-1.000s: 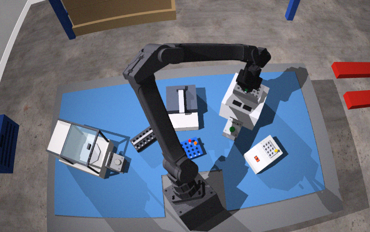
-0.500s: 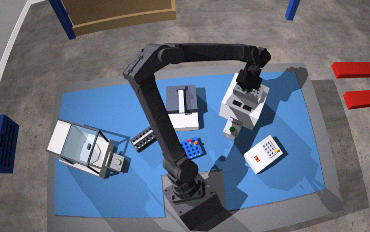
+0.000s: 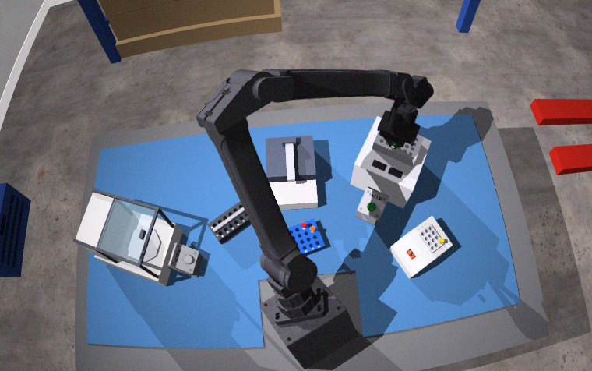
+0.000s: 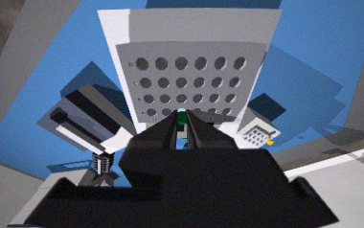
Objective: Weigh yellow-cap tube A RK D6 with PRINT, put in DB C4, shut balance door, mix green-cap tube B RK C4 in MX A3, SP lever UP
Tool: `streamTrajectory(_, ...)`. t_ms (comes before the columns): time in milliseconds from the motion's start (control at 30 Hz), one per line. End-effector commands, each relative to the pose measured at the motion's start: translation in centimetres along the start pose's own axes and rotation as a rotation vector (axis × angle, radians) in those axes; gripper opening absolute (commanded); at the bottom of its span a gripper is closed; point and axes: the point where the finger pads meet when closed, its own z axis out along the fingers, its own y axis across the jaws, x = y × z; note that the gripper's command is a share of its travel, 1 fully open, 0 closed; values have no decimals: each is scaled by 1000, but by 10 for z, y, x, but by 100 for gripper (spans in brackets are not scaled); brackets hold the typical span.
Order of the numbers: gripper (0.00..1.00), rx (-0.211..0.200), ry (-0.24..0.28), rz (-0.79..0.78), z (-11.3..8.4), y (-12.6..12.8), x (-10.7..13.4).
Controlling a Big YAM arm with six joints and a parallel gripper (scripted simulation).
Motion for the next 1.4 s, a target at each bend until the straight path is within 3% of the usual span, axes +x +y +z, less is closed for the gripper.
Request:
streamTrajectory(0,9,-3,-20,-20,-1,10,-10)
streamTrajectory(167,9,-3,-21,-20,-1,10,-10)
streamTrajectory(200,36,-2,-26,-24,-4,11,-12)
streamTrajectory(967,36,4,-25,-15,-8,4,-12)
streamTrajectory(1000,36,5,-36,-28,-18,11,-16)
streamTrajectory(1067,36,15,-58,-29,-31,3,-21)
streamTrajectory(1167,36,10,-44,-19,-26,-1,-19)
streamTrajectory(1367,36,15,-58,-29,-43,3,-21)
